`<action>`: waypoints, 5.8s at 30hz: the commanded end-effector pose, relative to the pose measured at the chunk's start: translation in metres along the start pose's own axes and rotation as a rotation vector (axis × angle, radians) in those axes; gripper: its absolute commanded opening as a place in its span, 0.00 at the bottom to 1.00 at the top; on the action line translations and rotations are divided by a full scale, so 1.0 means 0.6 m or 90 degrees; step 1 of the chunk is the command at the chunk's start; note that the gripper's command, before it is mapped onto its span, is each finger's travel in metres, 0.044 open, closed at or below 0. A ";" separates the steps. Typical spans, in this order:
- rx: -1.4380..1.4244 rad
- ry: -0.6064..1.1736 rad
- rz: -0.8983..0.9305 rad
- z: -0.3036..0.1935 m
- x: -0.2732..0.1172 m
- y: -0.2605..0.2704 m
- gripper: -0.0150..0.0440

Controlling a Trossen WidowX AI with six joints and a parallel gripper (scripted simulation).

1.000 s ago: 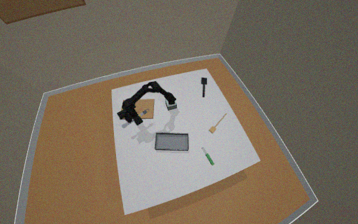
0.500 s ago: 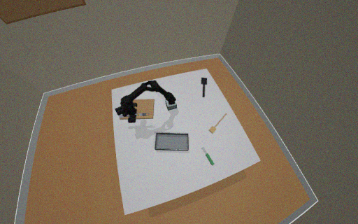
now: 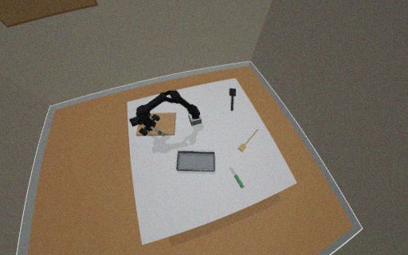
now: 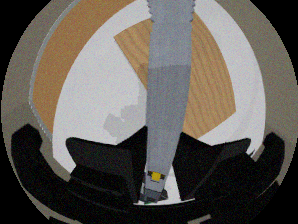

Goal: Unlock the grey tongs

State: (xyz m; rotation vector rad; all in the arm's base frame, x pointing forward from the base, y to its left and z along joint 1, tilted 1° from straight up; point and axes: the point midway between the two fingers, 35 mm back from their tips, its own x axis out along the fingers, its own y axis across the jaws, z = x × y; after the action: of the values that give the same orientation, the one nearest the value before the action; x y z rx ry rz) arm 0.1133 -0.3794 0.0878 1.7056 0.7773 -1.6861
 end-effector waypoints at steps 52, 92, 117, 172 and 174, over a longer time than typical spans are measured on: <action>1.296 -0.011 0.010 0.162 -0.007 -0.124 0.00; 1.283 0.245 0.381 0.174 -0.036 -0.135 0.00; 1.176 0.362 0.614 0.141 -0.074 -0.166 0.00; 1.260 0.276 0.437 0.170 -0.045 -0.139 0.00; 1.267 0.266 0.418 0.171 -0.042 -0.137 0.00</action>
State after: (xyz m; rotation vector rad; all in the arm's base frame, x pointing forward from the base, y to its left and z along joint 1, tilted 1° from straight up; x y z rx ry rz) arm -0.0160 -0.3994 0.1064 2.8514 -1.8943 -1.3016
